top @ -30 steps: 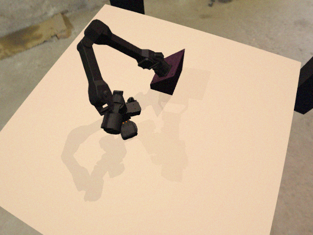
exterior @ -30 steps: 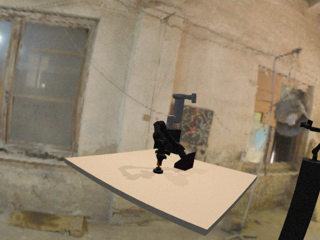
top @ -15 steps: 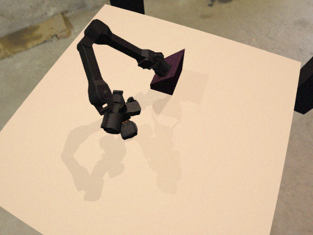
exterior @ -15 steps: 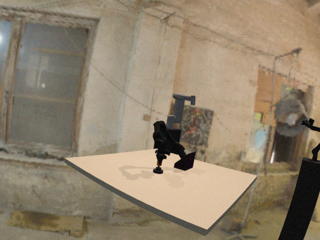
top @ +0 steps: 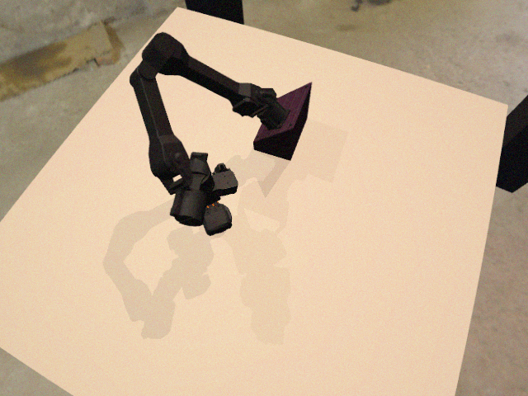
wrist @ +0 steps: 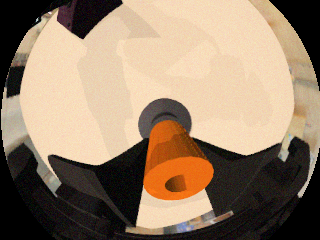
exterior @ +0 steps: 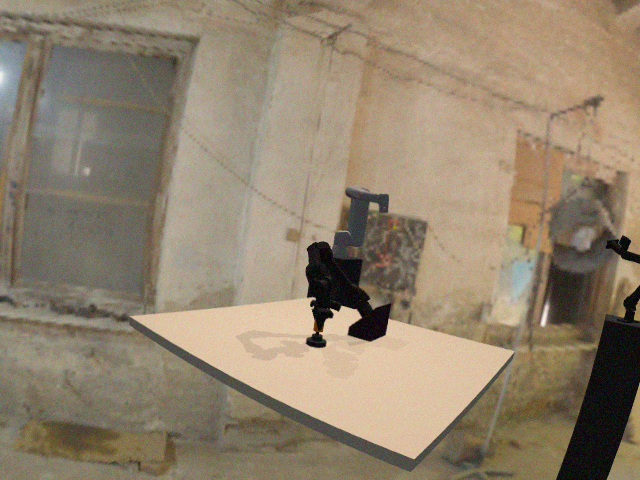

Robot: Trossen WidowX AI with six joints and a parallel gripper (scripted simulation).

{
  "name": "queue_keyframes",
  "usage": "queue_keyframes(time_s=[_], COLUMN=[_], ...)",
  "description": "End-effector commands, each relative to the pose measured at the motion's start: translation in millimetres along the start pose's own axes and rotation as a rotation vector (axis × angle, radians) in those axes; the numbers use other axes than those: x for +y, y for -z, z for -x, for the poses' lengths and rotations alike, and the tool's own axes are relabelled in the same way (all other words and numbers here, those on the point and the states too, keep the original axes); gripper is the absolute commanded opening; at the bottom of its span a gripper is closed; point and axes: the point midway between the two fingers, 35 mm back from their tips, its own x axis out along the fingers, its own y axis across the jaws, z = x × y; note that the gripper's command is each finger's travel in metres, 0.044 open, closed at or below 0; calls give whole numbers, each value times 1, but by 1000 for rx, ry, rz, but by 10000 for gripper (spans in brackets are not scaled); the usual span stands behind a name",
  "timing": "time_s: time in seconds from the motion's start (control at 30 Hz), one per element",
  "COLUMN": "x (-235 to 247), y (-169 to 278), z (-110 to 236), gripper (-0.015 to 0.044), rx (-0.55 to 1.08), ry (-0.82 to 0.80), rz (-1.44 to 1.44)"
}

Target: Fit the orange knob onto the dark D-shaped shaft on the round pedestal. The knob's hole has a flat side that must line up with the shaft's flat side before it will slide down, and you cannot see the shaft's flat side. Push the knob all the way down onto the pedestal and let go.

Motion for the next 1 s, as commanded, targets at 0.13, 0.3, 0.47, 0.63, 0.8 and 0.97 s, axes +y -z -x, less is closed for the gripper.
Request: queue_keyframes(time_s=[0.13,0.3,0.47,0.63,0.8,0.97], x=[0,0,0,-1,-2,-1], y=[-2,-1,0,0,-1,-2], z=[3,3,2,2,2,2], gripper=[0,0,0,0,0,0], rx=[3,4,4,4,4,4], ry=[5,5,5,5,5,5], rz=[123,209,209,209,209,209])
